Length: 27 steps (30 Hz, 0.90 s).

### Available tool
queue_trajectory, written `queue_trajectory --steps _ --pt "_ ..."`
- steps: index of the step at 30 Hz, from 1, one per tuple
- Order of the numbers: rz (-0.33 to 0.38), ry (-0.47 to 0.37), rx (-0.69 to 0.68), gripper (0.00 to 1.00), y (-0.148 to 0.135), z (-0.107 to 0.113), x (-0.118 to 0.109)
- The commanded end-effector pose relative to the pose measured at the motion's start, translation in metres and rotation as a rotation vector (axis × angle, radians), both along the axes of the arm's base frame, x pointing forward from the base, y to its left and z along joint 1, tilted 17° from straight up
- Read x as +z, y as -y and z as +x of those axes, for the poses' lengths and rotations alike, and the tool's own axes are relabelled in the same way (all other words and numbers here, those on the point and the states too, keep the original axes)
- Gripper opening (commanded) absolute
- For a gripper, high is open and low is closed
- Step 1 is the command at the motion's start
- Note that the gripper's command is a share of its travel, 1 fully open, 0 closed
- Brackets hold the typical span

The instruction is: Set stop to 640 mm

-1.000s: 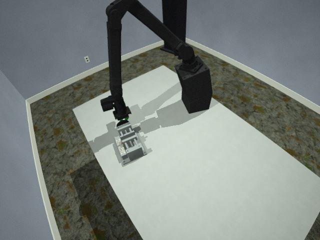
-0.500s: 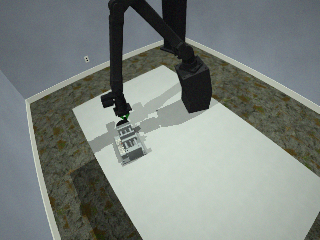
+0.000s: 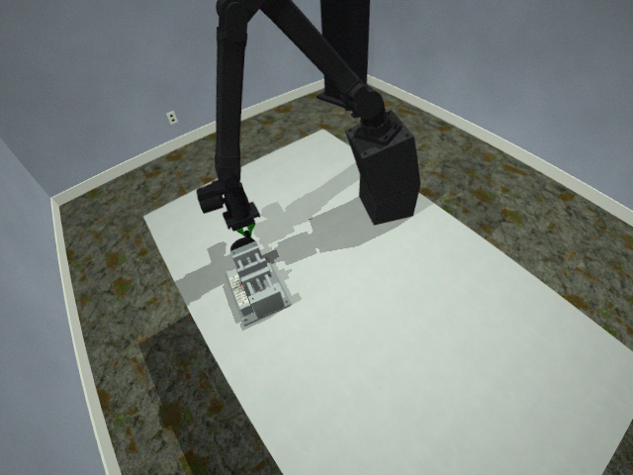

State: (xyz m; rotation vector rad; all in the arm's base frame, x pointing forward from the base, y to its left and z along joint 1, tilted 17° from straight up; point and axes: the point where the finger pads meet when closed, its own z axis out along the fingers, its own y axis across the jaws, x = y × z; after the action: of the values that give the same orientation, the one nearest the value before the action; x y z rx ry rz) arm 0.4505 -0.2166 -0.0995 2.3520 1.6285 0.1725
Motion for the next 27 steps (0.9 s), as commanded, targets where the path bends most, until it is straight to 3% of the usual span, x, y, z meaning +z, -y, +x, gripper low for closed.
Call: queue_trajectory --steps 1,27 --pt "-0.016 0.025 -0.015 0.06 0.007 0.011 0.023" --pt "-0.004 -0.002 -0.015 0.06 0.006 0.008 0.008"
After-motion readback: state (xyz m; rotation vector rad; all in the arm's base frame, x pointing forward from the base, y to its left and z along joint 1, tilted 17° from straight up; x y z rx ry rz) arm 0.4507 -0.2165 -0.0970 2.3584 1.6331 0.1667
